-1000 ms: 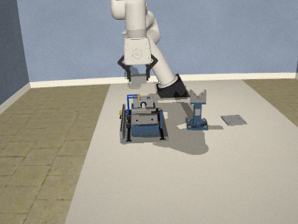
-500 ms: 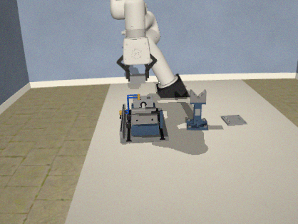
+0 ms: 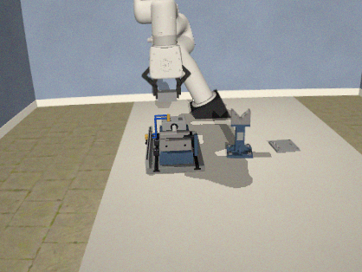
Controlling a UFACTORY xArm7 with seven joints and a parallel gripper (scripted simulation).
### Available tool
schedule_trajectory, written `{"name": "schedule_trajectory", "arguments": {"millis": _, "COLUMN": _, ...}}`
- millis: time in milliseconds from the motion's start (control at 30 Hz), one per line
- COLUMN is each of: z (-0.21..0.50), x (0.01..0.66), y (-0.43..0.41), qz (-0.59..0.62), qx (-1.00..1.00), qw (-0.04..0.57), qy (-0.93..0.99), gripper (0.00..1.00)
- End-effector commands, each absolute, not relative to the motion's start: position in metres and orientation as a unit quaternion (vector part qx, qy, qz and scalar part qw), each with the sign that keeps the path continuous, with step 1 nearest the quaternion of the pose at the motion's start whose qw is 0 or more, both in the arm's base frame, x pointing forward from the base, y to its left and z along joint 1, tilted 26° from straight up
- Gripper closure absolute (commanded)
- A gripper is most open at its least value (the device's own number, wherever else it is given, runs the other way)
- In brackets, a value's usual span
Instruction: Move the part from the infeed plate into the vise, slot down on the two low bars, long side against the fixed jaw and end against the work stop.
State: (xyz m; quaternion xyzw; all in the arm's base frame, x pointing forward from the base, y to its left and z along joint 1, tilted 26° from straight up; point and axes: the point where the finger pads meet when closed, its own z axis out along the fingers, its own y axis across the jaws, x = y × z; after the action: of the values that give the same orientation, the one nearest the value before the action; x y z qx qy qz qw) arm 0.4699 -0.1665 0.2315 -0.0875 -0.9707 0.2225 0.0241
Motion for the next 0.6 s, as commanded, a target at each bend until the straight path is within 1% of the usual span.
{"name": "schedule_trajectory", "arguments": {"millis": 0, "z": 0.2321, "x": 0.4712, "y": -0.1661, "qz": 0.223, "qx": -0.087, "qw": 0.022, "qy": -0.971, "gripper": 1.0}}
{"name": "schedule_trajectory", "arguments": {"millis": 567, "z": 0.2227, "x": 0.4705, "y": -0.1706, "qz": 0.223, "qx": -0.087, "qw": 0.024, "qy": -0.971, "gripper": 1.0}}
